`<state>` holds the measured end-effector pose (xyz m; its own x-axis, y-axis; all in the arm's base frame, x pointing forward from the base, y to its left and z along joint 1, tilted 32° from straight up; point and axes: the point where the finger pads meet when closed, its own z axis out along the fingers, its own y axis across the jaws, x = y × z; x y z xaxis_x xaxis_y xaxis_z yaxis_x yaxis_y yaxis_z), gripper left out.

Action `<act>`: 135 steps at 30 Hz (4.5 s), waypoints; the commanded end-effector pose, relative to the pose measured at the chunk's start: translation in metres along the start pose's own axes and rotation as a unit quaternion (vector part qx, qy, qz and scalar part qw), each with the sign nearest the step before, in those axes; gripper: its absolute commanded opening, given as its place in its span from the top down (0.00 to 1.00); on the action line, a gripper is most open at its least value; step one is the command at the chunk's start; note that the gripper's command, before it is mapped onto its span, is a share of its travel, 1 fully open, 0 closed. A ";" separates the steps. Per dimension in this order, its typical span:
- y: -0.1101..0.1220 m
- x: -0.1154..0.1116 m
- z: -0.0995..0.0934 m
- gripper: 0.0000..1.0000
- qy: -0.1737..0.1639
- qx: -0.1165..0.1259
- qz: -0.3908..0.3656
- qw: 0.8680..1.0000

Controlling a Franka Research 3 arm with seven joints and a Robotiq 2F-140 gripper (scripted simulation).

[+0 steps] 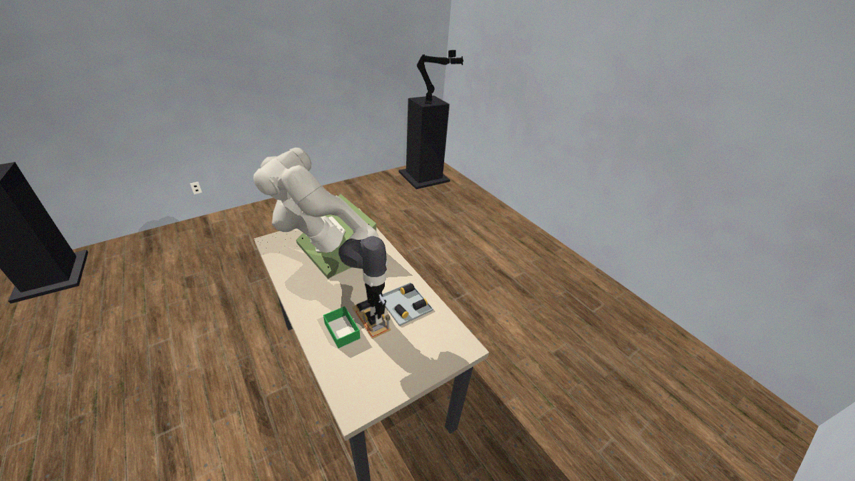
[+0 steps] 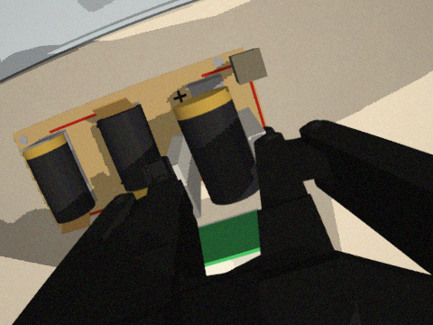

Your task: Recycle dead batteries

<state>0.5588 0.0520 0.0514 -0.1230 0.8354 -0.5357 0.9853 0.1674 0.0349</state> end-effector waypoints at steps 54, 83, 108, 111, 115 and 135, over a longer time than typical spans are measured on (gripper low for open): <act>0.004 0.003 -0.001 0.84 0.002 -0.003 0.022 1.000; 0.005 0.004 -0.002 0.84 0.002 -0.003 0.022 1.000; 0.005 0.004 -0.002 0.84 0.002 -0.003 0.022 1.000; 0.005 0.004 -0.002 0.84 0.002 -0.003 0.022 1.000; 0.005 0.004 -0.002 0.84 0.002 -0.003 0.022 1.000; 0.005 0.004 -0.002 0.84 0.002 -0.003 0.022 1.000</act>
<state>0.5613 0.0539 0.0500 -0.0846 0.8412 -0.5341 0.9891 0.1355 0.0568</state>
